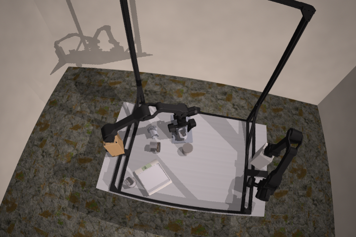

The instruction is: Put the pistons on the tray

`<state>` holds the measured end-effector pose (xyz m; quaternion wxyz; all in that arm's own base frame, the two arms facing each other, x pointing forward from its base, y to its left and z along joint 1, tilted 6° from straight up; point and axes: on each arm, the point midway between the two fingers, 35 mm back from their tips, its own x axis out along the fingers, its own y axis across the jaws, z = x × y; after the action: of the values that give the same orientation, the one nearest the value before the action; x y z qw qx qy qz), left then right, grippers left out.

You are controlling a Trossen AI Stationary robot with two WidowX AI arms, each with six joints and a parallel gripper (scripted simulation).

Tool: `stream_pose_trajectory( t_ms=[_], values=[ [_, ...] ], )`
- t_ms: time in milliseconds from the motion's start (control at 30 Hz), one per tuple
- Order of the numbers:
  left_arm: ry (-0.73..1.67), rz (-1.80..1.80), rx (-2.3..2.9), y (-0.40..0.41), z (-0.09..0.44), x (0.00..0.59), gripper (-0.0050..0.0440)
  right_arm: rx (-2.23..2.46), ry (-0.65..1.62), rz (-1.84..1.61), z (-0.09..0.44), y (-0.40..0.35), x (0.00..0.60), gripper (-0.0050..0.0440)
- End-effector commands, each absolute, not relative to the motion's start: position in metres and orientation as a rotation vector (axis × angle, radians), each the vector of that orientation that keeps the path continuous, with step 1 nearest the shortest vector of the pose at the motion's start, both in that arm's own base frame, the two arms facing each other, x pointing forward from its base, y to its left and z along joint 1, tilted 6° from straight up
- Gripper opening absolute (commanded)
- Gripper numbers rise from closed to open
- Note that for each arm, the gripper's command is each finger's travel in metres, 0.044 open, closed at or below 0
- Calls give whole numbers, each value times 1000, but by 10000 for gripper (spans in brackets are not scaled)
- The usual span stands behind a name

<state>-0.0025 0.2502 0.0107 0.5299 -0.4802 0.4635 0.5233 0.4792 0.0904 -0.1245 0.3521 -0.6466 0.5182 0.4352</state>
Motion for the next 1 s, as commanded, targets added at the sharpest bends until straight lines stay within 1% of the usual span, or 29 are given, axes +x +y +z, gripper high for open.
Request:
stream_pose_trajectory(
  t_ms=[0, 733, 967],
  values=[
    [1106, 1248, -1146, 250, 11, -2, 440, -1674, 1340, 1117, -115, 93, 480, 378],
    [1106, 1248, -1146, 250, 11, -2, 440, -1674, 1340, 1117, -87, 104, 478, 378],
    [1106, 1248, -1146, 250, 11, -2, 440, -1674, 1340, 1117, -53, 108, 477, 378]
  ],
)
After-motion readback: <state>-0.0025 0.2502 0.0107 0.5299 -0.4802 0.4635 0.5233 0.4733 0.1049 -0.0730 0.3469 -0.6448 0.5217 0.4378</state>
